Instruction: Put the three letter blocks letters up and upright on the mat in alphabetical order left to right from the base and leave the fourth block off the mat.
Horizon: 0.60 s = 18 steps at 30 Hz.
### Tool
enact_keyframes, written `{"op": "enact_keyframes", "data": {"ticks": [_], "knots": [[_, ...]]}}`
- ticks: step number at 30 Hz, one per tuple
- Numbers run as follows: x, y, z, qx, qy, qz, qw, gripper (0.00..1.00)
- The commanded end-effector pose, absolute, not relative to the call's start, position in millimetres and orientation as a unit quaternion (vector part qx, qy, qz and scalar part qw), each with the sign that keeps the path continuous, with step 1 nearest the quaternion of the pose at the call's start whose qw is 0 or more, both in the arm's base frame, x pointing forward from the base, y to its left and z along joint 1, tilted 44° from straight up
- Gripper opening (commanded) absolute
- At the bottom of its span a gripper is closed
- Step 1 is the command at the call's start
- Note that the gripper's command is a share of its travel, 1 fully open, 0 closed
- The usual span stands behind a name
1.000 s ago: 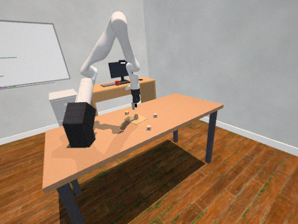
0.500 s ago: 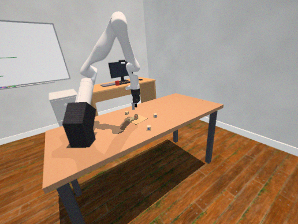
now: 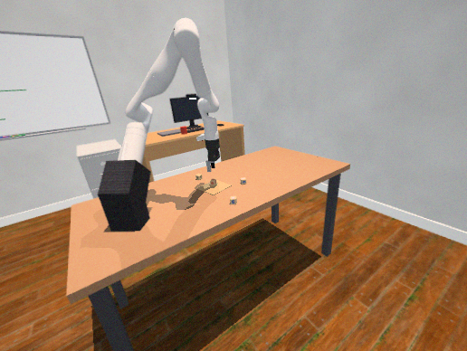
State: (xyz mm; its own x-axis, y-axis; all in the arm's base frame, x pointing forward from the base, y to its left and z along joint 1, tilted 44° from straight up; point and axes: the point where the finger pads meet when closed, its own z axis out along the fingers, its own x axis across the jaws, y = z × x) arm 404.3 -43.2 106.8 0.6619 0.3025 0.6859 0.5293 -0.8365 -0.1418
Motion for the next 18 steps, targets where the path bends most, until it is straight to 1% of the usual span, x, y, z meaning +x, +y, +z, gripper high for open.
{"op": "enact_keyframes", "data": {"ticks": [1,18], "knots": [[407.3,-45.0,107.8,-0.897,-0.228,-0.341,0.165,1.00],[409.5,-42.2,103.9,-0.897,-0.228,-0.341,0.165,1.00]]}}
